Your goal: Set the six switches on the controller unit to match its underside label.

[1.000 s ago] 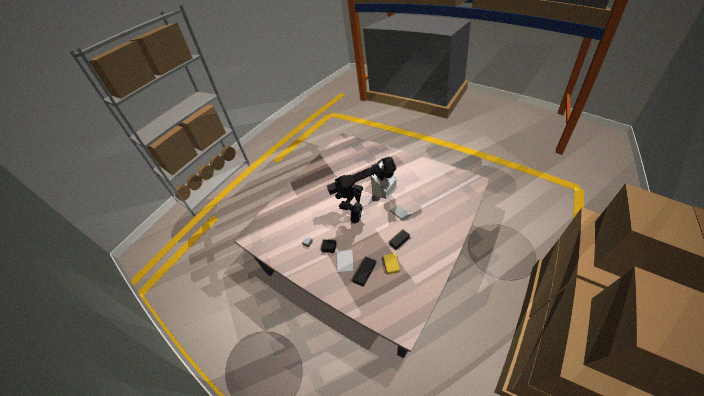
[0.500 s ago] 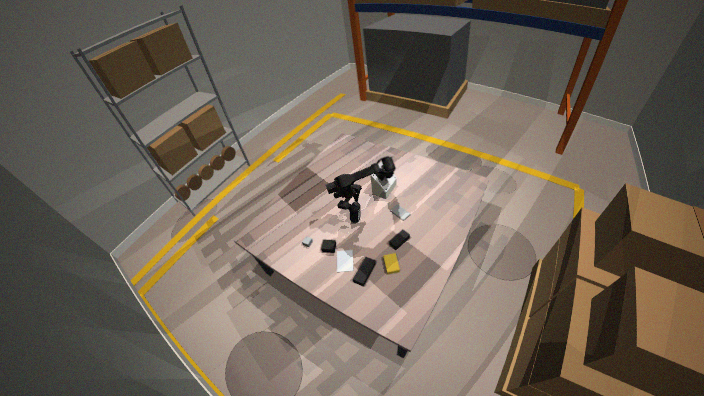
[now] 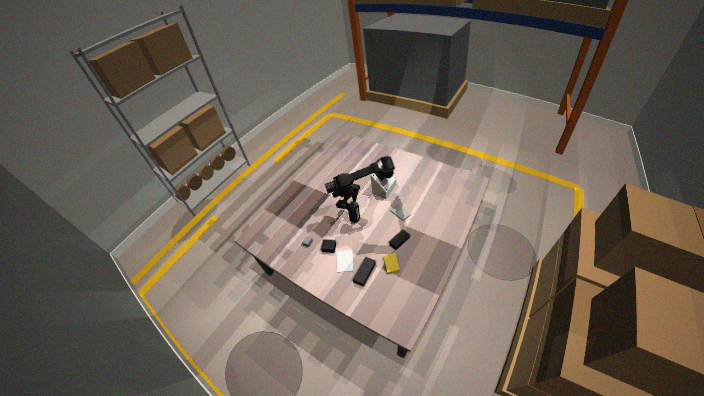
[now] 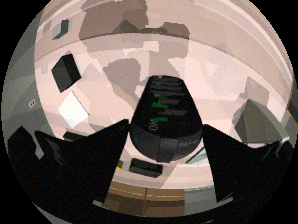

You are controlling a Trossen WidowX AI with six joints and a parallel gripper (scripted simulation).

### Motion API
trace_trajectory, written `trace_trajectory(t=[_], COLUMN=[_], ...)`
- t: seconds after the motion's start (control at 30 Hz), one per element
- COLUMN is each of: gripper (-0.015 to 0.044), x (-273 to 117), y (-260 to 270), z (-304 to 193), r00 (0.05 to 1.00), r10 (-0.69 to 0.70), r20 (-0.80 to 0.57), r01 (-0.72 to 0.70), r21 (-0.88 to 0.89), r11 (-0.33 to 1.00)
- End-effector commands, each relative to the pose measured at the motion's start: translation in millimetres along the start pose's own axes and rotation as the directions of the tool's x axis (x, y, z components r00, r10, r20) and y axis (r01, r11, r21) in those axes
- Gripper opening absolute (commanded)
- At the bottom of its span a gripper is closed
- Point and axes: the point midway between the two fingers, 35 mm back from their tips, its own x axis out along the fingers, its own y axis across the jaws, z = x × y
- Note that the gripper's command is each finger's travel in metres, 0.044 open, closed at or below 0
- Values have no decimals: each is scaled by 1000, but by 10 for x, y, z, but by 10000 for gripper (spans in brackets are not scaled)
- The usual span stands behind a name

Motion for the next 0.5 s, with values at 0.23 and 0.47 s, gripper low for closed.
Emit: trace_trajectory(t=[0.23,0.47], gripper=[337,337], x=[41,38], y=[-13,-13], z=[100,153], r00=[999,999], r10=[-18,-18], r20=[27,44], r01=[18,18], r21=[2,2], r11=[1000,1000])
